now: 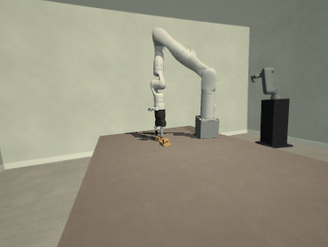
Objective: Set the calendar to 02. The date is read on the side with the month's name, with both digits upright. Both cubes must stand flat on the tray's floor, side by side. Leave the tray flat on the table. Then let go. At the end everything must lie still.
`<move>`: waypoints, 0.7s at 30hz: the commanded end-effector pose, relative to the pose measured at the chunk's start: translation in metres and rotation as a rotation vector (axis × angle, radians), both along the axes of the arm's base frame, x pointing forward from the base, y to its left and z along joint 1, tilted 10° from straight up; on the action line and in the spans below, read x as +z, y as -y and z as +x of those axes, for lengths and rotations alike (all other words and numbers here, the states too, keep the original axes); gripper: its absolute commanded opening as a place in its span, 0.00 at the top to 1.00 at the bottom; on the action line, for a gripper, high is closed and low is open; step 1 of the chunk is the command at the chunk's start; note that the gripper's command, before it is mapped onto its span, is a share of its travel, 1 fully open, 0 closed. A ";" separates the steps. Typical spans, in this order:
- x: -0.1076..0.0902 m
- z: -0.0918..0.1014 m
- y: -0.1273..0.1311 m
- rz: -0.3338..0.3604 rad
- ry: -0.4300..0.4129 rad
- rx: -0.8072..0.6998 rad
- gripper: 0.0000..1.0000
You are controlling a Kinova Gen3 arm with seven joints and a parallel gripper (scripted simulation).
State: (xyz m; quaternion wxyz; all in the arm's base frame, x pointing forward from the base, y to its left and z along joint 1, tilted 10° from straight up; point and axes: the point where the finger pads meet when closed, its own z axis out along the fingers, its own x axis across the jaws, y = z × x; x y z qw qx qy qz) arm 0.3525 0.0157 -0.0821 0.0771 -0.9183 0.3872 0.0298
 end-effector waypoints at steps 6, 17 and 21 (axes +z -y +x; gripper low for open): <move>-0.002 0.003 -0.002 0.003 0.003 -0.008 0.10; -0.017 0.003 -0.005 0.003 0.004 -0.008 0.10; -0.023 0.003 -0.006 0.003 0.003 -0.008 0.10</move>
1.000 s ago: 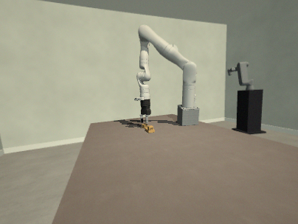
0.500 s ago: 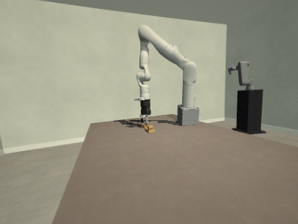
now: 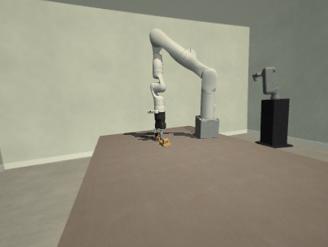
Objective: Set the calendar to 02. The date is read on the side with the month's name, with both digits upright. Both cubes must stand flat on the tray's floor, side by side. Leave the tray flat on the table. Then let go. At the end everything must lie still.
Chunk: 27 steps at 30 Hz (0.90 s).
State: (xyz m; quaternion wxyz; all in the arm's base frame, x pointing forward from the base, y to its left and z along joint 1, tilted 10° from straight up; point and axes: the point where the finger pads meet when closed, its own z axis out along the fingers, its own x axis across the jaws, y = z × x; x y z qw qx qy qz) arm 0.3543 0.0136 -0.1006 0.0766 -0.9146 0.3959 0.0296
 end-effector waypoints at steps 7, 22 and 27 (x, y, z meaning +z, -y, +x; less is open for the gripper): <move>-0.009 0.001 -0.009 0.004 0.005 0.011 0.10; -0.011 0.001 -0.009 0.004 0.006 0.011 0.10; -0.011 0.001 -0.009 0.004 0.006 0.011 0.10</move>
